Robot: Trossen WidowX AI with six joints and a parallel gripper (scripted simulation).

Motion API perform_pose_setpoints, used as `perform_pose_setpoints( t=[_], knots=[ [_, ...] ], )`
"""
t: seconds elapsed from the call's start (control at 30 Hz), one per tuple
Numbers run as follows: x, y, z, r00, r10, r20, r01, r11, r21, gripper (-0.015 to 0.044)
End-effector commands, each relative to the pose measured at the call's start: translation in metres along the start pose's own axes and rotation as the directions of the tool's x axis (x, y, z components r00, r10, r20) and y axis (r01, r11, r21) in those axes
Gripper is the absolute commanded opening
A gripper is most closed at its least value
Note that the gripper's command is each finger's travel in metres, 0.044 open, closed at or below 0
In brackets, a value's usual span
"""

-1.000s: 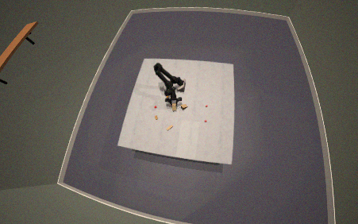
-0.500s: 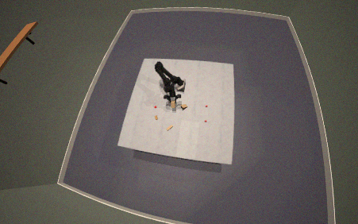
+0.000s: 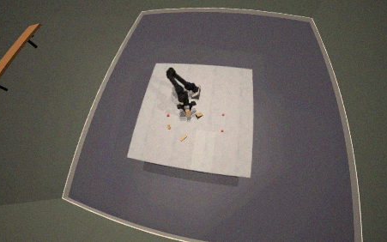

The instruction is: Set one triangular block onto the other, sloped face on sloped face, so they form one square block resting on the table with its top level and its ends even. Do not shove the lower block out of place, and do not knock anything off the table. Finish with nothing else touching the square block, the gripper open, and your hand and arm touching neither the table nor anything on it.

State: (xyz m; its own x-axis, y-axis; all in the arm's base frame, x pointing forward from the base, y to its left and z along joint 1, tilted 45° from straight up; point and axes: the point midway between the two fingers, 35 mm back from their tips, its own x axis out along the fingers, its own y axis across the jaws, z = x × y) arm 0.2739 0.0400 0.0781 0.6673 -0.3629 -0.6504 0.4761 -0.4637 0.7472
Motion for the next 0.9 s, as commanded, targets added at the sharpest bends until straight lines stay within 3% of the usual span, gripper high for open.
perform_pose_setpoints(
  t=[0.0,0.4,0.87],
  knots=[
    [0.0011,0.0004,-0.0025,0.999,-0.024,0.038,0.028,0.992,-0.123,0.0000],
    [0.0041,-0.0001,-0.0065,0.982,-0.090,0.167,0.161,0.864,-0.477,0.0000],
    [0.0054,0.0007,-0.0099,0.936,-0.143,0.322,0.346,0.541,-0.767,0.0000]
  ],
)
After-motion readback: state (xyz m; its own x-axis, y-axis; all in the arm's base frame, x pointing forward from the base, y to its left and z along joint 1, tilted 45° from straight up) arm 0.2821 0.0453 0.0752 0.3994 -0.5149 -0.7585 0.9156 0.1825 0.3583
